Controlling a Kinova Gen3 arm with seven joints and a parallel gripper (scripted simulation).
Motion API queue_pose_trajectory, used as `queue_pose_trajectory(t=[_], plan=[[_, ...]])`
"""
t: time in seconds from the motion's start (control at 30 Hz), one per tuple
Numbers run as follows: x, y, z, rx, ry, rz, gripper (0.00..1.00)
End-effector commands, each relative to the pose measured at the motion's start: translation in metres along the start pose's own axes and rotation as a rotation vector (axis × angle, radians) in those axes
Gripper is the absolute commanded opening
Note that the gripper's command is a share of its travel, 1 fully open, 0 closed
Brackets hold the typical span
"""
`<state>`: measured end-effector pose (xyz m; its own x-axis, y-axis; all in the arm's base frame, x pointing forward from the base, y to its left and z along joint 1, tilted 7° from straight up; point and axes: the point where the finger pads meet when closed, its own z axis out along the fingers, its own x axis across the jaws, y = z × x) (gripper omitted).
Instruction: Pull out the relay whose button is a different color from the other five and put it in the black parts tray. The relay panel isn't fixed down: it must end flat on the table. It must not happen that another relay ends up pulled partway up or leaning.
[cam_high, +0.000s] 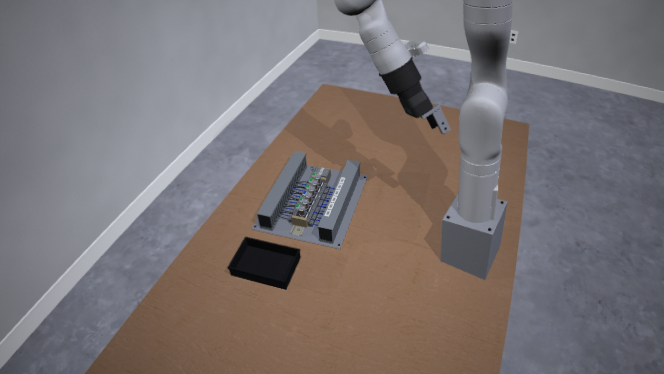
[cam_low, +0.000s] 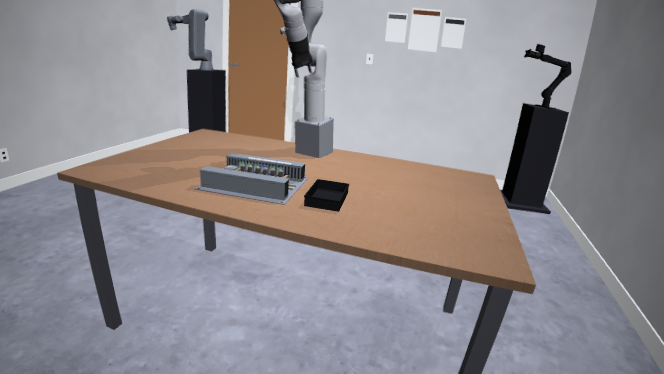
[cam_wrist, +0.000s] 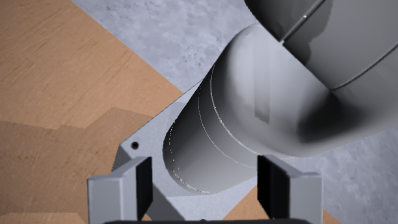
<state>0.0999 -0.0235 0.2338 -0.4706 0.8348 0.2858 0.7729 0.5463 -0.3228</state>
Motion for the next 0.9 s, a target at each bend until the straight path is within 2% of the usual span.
queue_pose_trajectory(t=[0.0, 0.87], plan=[[0.0, 0.0, -0.0002, -0.001, 0.0, 0.0, 1.0], [0.0, 0.0, -0.0002, -0.001, 0.0, 0.0, 0.98]])
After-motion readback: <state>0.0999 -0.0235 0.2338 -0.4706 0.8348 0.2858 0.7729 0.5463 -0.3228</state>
